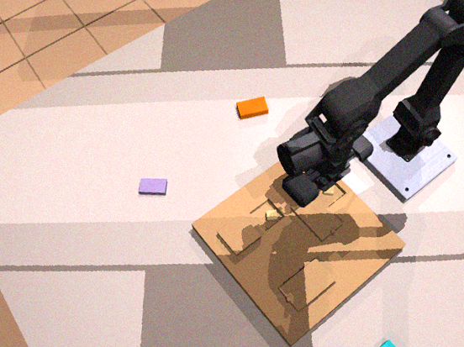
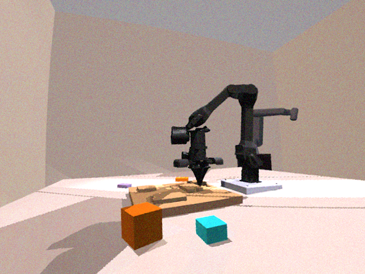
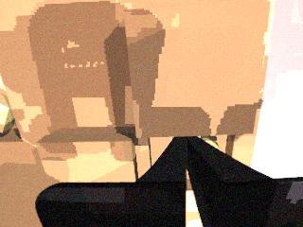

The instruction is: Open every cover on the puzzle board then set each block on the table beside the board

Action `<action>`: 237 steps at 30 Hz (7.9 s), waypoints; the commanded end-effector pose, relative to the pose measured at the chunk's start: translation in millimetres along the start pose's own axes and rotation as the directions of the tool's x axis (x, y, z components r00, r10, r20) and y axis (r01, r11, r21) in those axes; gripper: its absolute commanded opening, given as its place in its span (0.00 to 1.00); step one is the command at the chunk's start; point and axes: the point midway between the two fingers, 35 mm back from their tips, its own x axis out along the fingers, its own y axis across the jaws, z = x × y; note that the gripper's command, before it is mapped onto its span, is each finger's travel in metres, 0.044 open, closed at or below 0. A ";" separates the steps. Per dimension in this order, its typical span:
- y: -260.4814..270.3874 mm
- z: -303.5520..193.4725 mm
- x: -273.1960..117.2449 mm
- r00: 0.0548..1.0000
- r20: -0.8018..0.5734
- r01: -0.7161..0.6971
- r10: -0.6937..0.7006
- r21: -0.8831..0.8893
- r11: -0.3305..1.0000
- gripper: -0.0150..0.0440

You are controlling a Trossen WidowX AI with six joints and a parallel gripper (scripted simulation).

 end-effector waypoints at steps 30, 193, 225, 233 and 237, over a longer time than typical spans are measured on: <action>-1.6 23.7 -14.0 1.000 0.007 0.002 -0.002 0.000 1.000 0.25; 90.4 -10.7 -2.1 1.000 0.004 0.006 0.006 0.000 -1.000 0.25; 56.5 -3.9 -0.3 1.000 0.004 0.003 0.003 0.000 -1.000 0.25; 49.2 -4.0 -0.2 1.000 0.004 0.002 0.002 0.000 -1.000 0.25; 44.4 -5.0 -0.2 1.000 0.004 0.002 0.002 0.000 -1.000 0.25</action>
